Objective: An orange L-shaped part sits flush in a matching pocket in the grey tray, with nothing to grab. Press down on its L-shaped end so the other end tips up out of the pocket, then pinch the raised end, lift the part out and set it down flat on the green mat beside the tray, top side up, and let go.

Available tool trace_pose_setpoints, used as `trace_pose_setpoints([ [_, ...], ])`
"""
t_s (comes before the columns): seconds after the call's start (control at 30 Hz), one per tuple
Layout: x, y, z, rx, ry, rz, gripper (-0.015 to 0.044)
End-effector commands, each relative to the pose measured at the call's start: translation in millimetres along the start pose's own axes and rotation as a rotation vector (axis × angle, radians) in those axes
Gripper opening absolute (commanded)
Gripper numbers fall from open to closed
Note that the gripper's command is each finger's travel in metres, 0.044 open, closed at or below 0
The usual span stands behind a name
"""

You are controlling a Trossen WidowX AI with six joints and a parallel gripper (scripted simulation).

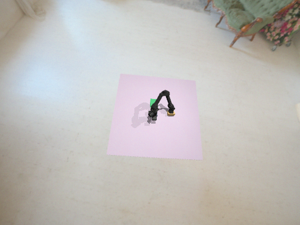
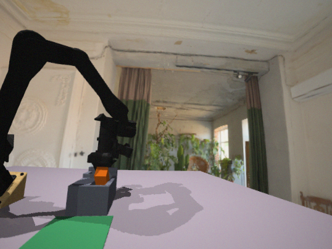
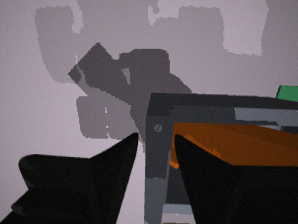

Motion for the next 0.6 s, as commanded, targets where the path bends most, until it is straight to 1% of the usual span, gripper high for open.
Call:
trace_pose_setpoints([
  [0.0, -2, 0, -3, 0.003, 0.008, 0.002, 0.018],
  [0.37, 1, 0, 1, 0.0, 0.0, 0.0, 0.018],
  [0.57, 9, 2, 11, 0.004, 0.007, 0.002, 0.018],
])
Point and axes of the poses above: the point midway between the two fingers, 35 mm back from their tips, its own z axis back along the fingers, its own x axis across the jaws, y = z × x, the point moved 2 cm from there along z, back along the fingers, and after that the axes turned 8 degrees about -z, right-handed, at the moved point
